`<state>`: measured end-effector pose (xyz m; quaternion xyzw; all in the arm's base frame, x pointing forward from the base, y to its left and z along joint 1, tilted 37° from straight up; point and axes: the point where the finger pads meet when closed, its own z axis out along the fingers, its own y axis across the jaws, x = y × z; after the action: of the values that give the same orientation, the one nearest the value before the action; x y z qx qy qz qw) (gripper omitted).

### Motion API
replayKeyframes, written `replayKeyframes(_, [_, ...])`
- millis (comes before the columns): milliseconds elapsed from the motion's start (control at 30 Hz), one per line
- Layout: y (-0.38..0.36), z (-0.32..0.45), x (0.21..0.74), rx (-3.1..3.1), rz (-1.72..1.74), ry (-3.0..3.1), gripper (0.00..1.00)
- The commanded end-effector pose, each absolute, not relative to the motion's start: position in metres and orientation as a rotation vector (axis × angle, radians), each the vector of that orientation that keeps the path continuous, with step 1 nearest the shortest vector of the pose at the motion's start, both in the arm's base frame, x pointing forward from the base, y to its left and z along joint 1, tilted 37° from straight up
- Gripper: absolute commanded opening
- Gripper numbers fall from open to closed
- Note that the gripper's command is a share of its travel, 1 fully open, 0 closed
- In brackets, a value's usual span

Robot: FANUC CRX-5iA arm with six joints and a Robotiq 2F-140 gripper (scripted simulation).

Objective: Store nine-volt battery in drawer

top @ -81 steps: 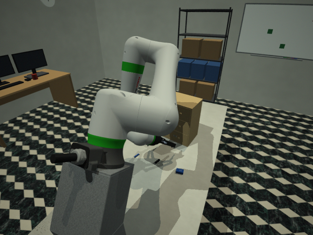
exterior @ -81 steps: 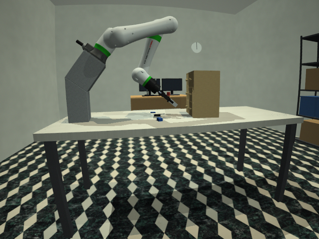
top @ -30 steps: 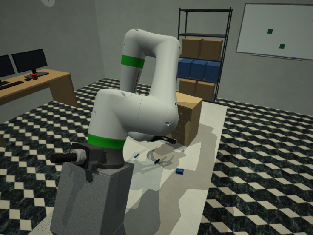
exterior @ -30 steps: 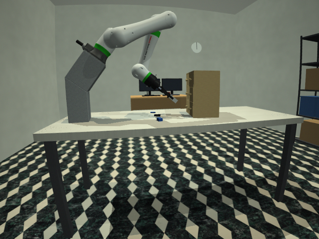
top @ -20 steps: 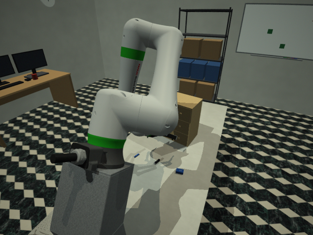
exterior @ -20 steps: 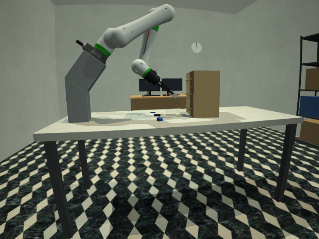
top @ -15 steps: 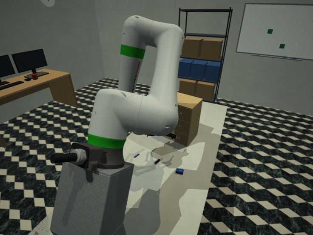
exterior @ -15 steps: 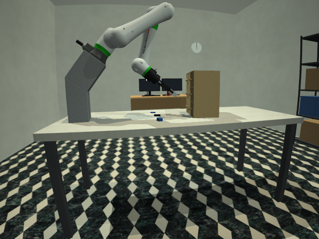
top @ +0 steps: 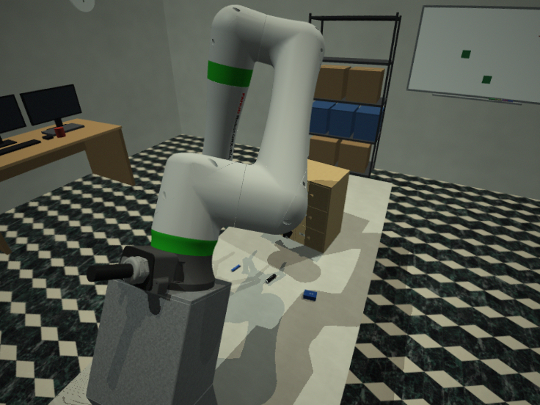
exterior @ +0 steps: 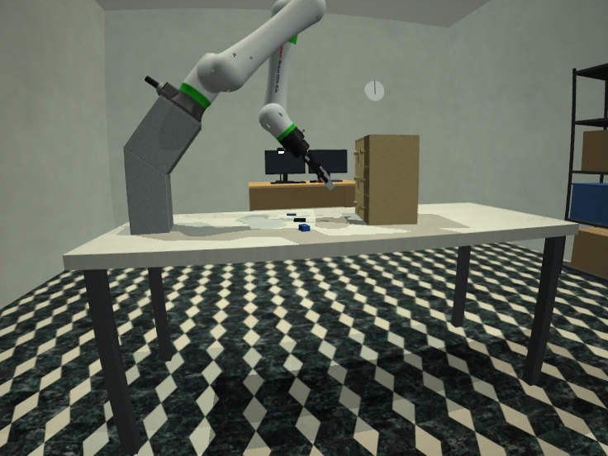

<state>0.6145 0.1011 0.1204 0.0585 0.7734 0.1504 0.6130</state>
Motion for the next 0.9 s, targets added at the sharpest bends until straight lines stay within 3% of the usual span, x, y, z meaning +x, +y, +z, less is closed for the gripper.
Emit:
replayKeyframes(0, [0.15,0.119,0.6,0.073,0.544,1.984,1.0])
replayKeyframes(233, [0.161,0.119,0.565,0.023,0.585,2.171,1.0])
replayKeyframes(333, [0.135,0.122,0.528,0.024,0.511,2.28,1.0])
replayKeyframes(867, [0.048,0.142,0.477,0.123,0.233,2.501,1.0])
